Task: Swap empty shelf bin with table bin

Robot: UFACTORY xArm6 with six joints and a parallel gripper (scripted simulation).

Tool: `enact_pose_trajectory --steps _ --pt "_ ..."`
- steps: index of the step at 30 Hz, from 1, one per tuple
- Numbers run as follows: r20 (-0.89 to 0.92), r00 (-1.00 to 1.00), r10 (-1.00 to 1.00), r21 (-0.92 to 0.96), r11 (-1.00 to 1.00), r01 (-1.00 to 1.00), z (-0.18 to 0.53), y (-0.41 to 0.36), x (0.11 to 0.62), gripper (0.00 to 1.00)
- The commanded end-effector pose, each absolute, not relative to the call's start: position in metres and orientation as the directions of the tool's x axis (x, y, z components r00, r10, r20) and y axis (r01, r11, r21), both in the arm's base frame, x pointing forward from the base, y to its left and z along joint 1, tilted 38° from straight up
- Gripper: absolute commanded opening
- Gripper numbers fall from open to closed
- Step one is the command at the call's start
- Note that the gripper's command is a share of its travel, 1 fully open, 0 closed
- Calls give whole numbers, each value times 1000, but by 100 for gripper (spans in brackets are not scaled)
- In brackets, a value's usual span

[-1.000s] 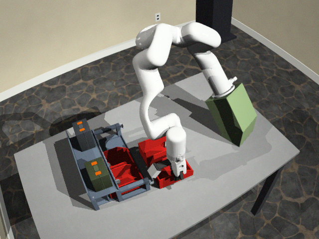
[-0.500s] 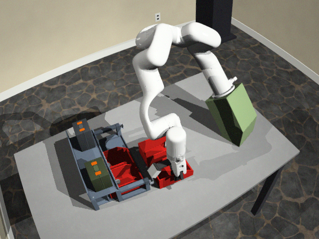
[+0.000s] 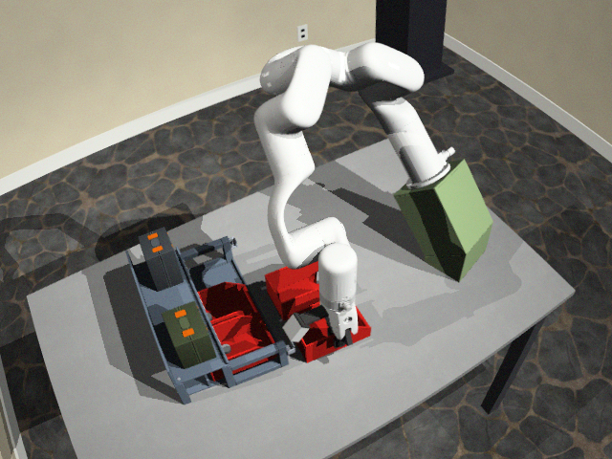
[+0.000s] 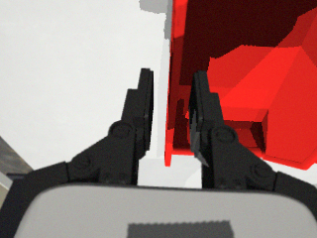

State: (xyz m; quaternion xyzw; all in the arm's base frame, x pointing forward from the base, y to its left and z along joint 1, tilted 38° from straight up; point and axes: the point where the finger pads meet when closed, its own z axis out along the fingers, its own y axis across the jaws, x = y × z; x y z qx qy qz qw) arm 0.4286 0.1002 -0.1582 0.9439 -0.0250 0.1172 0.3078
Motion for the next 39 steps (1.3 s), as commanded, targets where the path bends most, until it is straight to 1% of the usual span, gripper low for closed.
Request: enact_pose_trajectory --steps 1,39 --pt "239 971 26 573 -811 -120 -157 102 430 26" --pt "239 971 26 573 -811 -120 -133 120 423 26"
